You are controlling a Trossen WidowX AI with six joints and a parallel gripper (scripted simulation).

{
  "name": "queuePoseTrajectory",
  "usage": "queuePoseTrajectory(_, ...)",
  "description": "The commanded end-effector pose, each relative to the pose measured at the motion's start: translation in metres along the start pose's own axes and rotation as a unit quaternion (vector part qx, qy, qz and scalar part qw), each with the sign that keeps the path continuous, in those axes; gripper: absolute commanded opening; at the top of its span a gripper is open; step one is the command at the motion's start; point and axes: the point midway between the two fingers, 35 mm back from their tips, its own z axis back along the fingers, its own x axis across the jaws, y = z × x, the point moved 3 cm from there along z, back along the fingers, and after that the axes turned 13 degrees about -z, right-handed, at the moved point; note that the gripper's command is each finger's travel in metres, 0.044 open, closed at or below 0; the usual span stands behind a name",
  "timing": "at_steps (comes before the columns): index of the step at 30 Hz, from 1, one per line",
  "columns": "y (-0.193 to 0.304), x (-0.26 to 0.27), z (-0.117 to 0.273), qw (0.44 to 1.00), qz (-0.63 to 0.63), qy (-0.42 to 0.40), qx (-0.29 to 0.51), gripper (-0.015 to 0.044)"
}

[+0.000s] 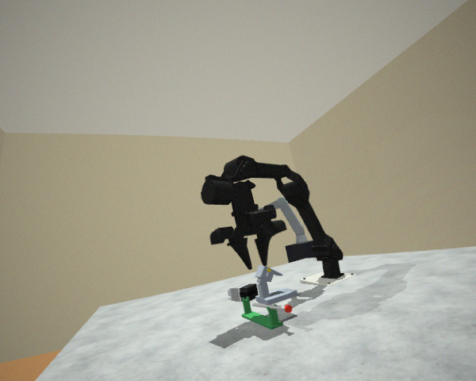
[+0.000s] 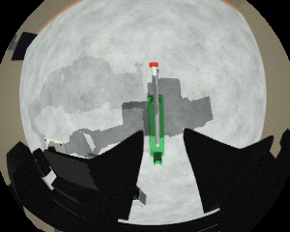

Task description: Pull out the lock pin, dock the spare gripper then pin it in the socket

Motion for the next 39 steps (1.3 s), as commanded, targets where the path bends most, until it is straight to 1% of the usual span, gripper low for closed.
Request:
queuePoseTrajectory(1,0.005,0.0,-0.029,1.0,0.002,-0.002,0.006,0.018)
queuePoseTrajectory(4,0.007,0.001,-0.048,1.0,0.002,-0.001,0.007,0.018)
queuePoseTrajectory(39,0.012,0.0,-0.1,1.0,0.002,-0.002,0.007,0.018)
